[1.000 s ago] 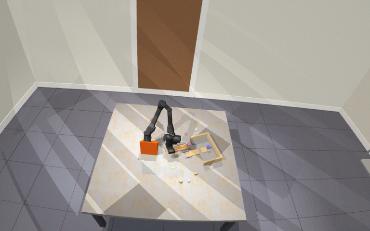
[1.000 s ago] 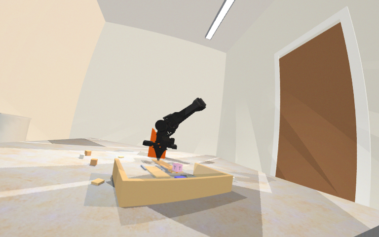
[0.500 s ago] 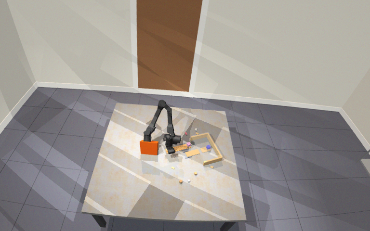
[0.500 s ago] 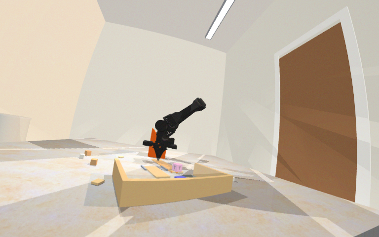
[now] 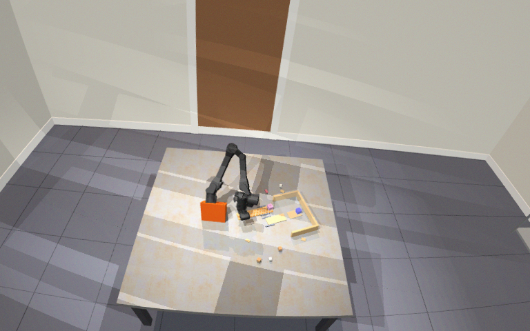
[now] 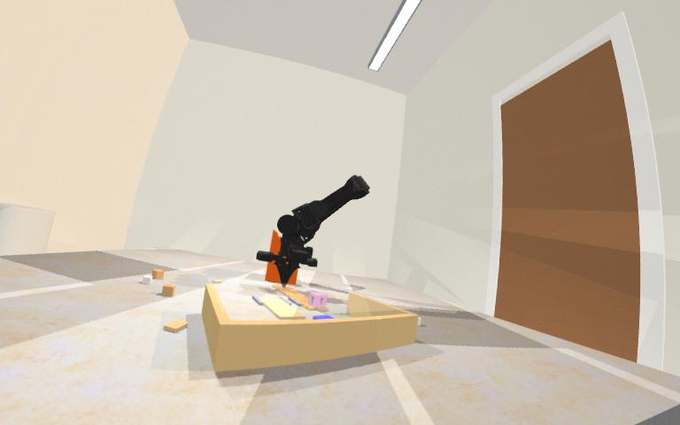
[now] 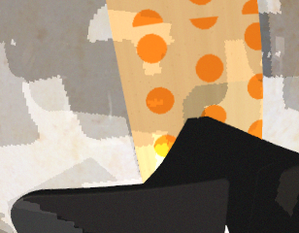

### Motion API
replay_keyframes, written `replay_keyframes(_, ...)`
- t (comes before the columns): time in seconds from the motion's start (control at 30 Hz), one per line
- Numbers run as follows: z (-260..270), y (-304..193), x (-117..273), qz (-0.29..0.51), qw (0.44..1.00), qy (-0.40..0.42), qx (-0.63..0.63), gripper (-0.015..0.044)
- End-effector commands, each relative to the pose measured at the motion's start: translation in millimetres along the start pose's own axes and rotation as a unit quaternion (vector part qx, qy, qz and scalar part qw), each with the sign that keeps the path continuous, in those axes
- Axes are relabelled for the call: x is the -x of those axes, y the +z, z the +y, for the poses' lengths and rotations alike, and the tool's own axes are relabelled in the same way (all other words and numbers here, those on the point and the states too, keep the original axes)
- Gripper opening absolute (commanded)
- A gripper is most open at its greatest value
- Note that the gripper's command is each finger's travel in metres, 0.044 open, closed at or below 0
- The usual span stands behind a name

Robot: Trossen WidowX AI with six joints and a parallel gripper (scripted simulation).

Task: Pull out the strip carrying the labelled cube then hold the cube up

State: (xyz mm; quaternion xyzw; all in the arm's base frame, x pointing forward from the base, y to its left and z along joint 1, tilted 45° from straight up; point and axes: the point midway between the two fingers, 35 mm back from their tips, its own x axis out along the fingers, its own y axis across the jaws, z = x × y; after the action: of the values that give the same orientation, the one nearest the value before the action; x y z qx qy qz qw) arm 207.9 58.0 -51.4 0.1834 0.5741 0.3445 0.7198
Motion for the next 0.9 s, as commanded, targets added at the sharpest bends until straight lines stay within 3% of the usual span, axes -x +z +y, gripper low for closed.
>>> replay_keyframes(0.0,-2.9,3.6,23.1,0.004,1.0,-0.003,0.001,0.0)
replay_keyframes(0.27,0.5,2.9,39.5,0.009,1.0,-0.002,0.0,0.0)
replay_keyframes(0.4,1.7,22.8,36.6,0.009,0.996,-0.001,0.092,0.0105)
replay_keyframes(0.8,0.5,62.6,41.3,0.008,0.995,-0.001,0.098,0.042)
replay_keyframes(0.87,0.3,69.2,42.1,0.008,0.995,-0.001,0.098,0.044)
